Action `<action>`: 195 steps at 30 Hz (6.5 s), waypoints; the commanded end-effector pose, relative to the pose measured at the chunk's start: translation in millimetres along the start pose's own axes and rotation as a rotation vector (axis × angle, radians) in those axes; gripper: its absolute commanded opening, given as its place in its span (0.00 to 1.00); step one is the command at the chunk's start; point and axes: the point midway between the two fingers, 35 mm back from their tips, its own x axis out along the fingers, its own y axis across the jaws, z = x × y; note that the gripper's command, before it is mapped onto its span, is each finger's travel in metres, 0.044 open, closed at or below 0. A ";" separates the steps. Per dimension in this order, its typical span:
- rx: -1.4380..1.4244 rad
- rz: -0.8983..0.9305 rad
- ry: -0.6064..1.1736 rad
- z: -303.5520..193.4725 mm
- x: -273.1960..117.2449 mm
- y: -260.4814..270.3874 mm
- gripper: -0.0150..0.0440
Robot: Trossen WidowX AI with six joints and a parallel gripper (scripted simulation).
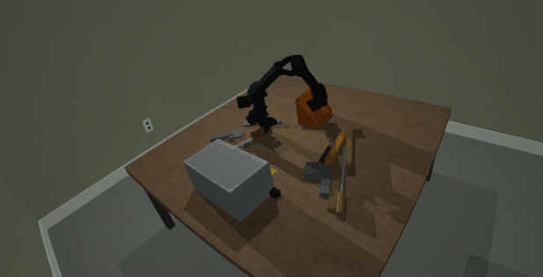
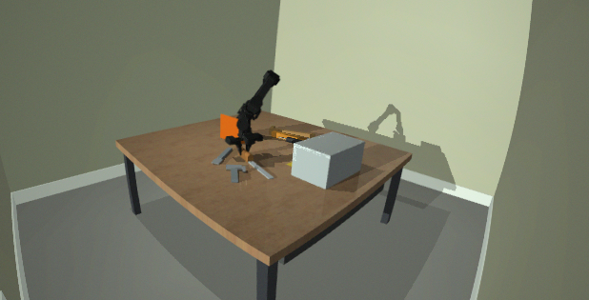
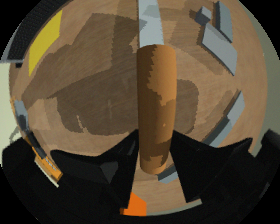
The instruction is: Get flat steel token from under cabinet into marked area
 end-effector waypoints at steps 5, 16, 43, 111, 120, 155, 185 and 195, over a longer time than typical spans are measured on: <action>-0.068 -0.001 -0.003 1.1 -0.7 -0.1 0.25; -0.155 -0.001 -0.003 1.2 -0.7 0.0 0.25; -0.369 -0.001 -0.003 1.2 -0.7 0.4 0.25; -0.476 -0.003 -0.002 5.9 2.7 2.8 0.25; -0.498 -0.002 -0.003 19.7 2.7 10.8 0.25; -0.513 0.001 -0.006 66.2 2.6 37.2 0.25; -0.515 0.002 -0.007 99.5 2.2 56.0 0.25; -0.515 0.002 -0.007 109.5 2.1 61.8 0.25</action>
